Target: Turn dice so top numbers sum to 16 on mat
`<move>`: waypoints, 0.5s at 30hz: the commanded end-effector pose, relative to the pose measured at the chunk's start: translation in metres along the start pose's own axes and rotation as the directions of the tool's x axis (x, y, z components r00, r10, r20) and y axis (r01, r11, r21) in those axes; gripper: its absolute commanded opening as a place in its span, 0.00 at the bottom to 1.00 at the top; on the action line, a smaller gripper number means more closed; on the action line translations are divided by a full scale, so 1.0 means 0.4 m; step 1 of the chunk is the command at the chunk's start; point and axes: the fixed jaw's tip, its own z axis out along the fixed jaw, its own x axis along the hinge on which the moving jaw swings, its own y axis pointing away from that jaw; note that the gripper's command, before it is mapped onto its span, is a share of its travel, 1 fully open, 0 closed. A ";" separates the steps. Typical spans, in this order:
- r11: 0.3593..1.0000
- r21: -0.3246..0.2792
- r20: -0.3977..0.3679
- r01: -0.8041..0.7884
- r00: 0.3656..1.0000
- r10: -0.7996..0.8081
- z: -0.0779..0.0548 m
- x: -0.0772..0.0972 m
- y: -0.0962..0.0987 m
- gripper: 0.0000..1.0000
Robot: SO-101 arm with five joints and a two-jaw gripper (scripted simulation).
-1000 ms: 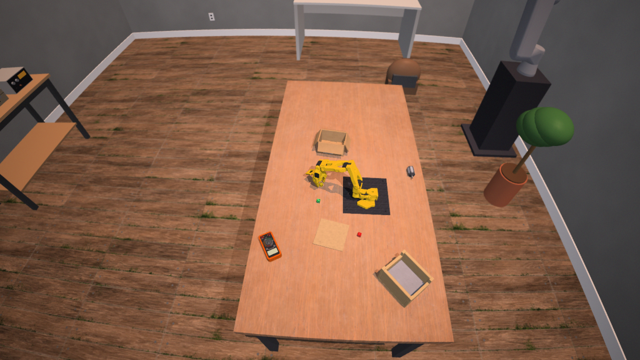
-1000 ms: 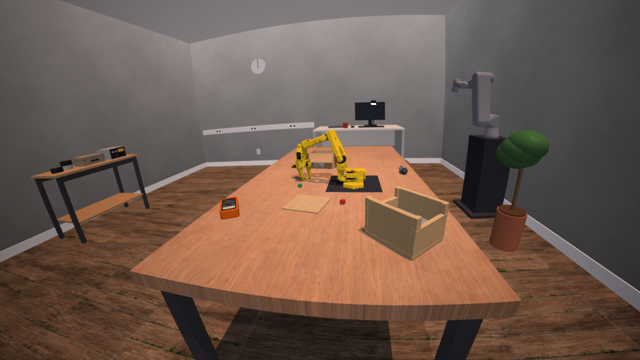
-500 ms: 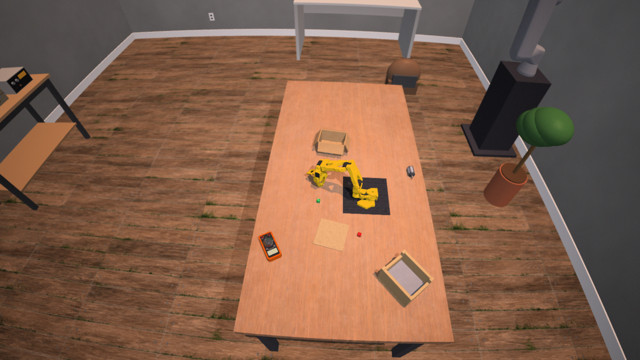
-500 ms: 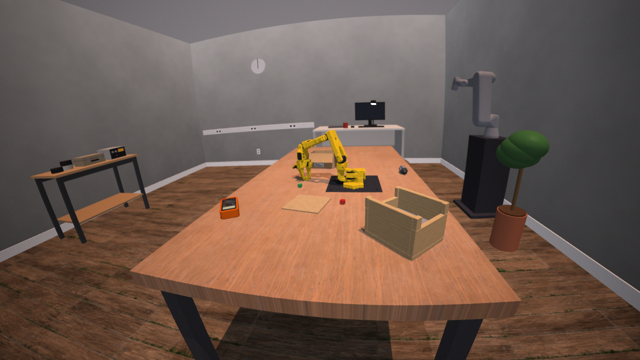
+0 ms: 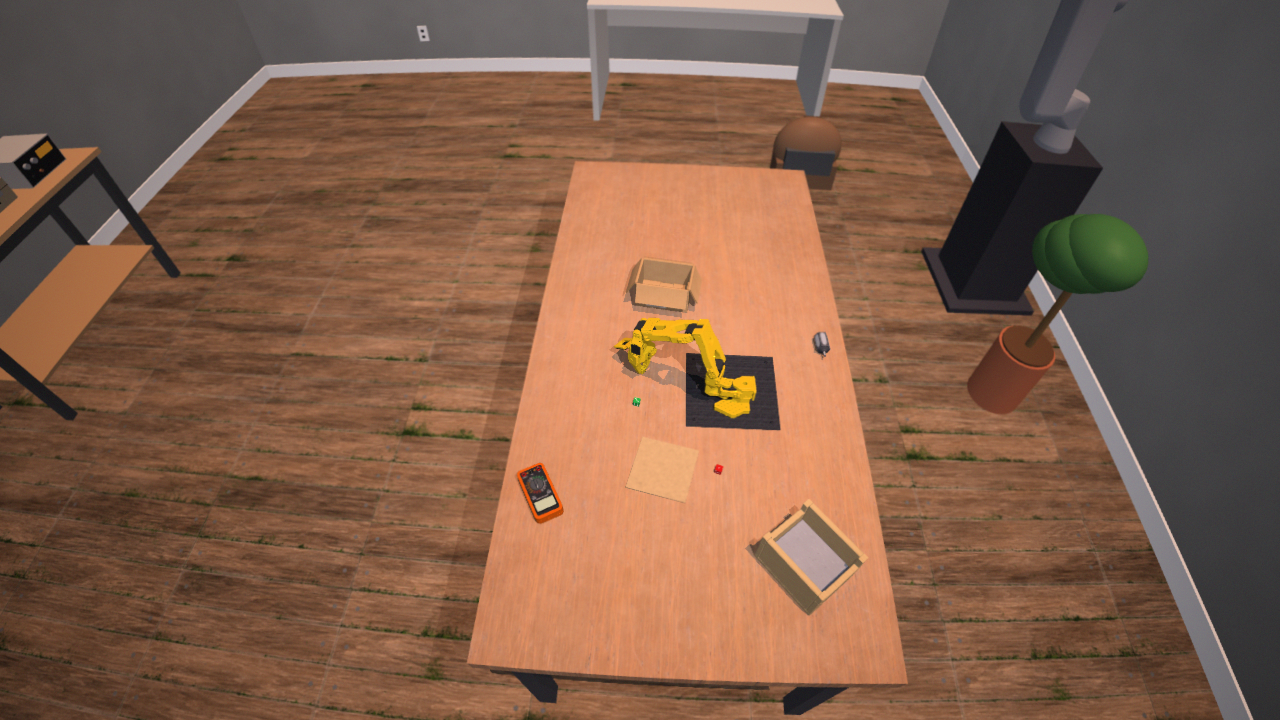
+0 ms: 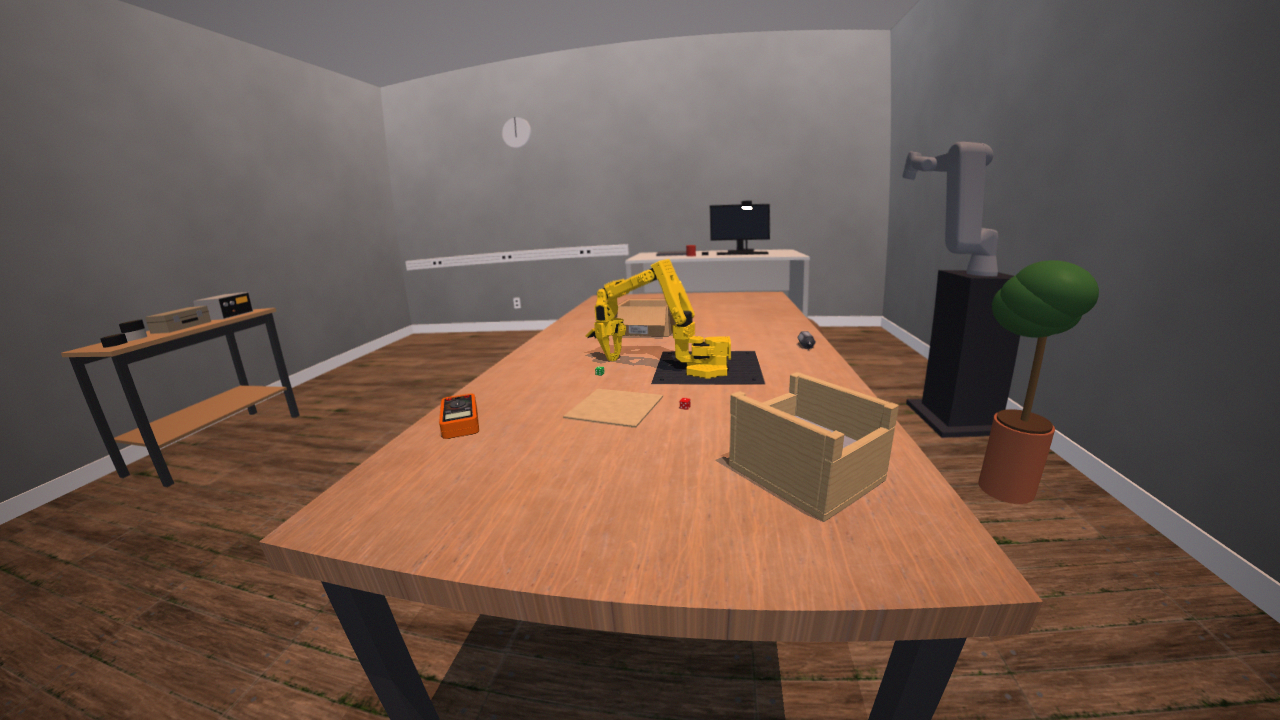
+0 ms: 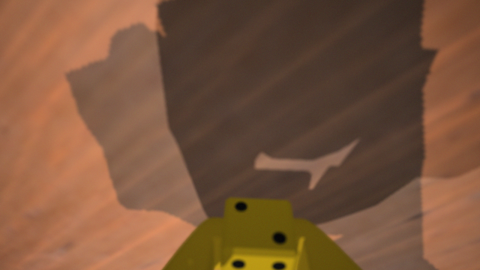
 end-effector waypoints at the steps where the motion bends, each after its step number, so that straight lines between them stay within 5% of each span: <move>1: 1.000 0.000 -0.003 0.000 1.000 0.000 0.003 0.003 -0.007 0.07; 15: 1.000 0.000 -0.003 0.000 1.000 0.000 0.003 0.003 -0.007 0.04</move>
